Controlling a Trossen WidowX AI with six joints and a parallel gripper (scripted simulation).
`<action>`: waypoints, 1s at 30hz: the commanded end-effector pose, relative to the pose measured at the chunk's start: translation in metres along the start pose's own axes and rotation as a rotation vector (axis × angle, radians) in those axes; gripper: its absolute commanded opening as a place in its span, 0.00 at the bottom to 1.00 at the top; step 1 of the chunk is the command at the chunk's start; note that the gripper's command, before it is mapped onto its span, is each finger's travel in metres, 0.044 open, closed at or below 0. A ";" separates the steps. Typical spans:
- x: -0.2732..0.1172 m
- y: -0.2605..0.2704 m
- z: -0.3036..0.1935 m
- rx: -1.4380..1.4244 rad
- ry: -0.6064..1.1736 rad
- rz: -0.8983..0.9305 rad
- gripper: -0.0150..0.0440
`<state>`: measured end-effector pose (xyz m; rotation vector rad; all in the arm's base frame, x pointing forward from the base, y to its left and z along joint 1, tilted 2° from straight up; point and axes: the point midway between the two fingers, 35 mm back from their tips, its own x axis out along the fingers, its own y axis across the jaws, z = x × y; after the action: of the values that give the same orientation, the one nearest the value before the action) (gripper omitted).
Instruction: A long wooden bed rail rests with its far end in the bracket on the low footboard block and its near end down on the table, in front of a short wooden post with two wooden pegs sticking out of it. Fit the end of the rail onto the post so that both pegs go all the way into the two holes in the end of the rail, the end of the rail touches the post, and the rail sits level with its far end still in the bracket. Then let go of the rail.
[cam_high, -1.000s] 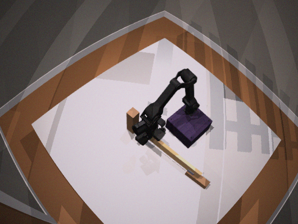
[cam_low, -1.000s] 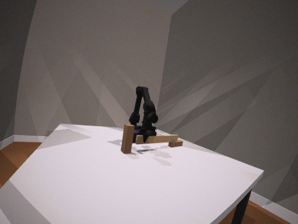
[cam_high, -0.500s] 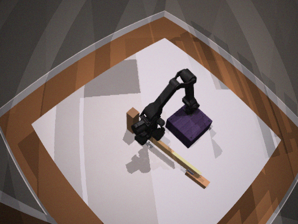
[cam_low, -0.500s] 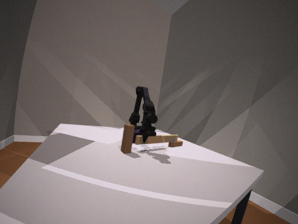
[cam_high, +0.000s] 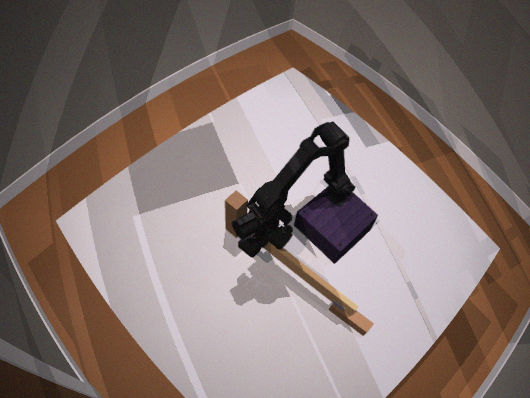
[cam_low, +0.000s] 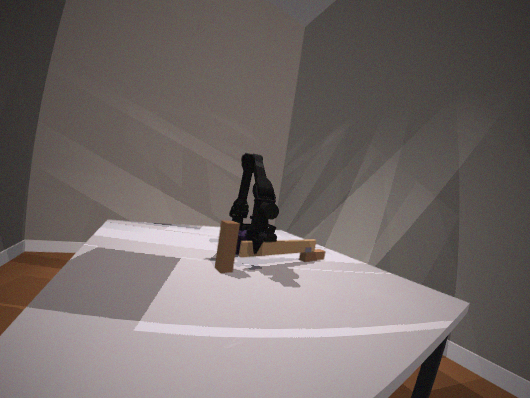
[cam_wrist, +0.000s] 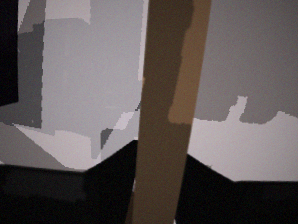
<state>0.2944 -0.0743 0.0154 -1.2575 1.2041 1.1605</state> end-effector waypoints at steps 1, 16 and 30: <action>-0.002 -0.002 -0.003 -0.001 0.004 -0.006 0.25; -0.003 -0.002 -0.007 -0.001 0.004 -0.006 0.25; -0.002 -0.002 -0.012 -0.002 0.005 -0.006 0.25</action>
<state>0.2935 -0.0838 0.0163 -1.2572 1.2076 1.1591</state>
